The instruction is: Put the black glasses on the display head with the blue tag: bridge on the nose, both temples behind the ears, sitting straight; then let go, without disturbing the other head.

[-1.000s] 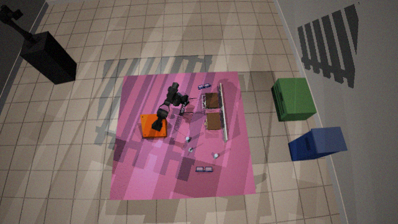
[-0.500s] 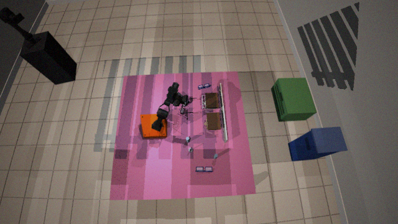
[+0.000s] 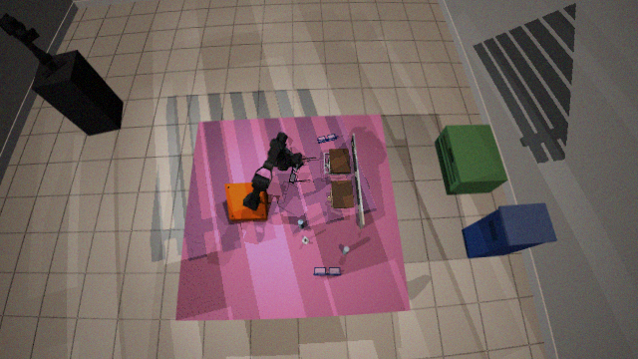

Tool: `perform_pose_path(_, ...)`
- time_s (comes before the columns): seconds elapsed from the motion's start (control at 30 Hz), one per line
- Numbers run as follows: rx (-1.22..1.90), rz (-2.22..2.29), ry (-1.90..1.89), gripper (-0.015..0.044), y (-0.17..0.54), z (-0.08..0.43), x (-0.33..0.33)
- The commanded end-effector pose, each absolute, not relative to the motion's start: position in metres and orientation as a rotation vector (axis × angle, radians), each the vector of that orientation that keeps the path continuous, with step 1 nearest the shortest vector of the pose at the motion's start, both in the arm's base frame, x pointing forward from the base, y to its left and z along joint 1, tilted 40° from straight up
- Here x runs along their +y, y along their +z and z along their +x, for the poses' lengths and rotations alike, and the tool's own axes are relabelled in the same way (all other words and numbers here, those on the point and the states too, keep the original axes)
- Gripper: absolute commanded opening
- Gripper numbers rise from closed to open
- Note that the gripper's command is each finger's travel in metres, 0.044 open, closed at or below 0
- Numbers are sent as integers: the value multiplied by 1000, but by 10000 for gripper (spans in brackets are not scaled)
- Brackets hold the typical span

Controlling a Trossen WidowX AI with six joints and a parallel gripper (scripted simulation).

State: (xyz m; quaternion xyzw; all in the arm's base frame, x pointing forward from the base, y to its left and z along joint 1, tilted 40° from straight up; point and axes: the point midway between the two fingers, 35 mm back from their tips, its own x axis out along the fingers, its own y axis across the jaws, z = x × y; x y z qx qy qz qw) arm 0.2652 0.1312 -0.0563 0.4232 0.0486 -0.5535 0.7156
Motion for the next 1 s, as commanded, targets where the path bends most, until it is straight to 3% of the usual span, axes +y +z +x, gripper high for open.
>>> perform_pose_path(0.0, 136, 916, -1272, 0, -51, 269, 120)
perform_pose_path(0.97, 606, 775, -1634, 0, -15, 273, 2)
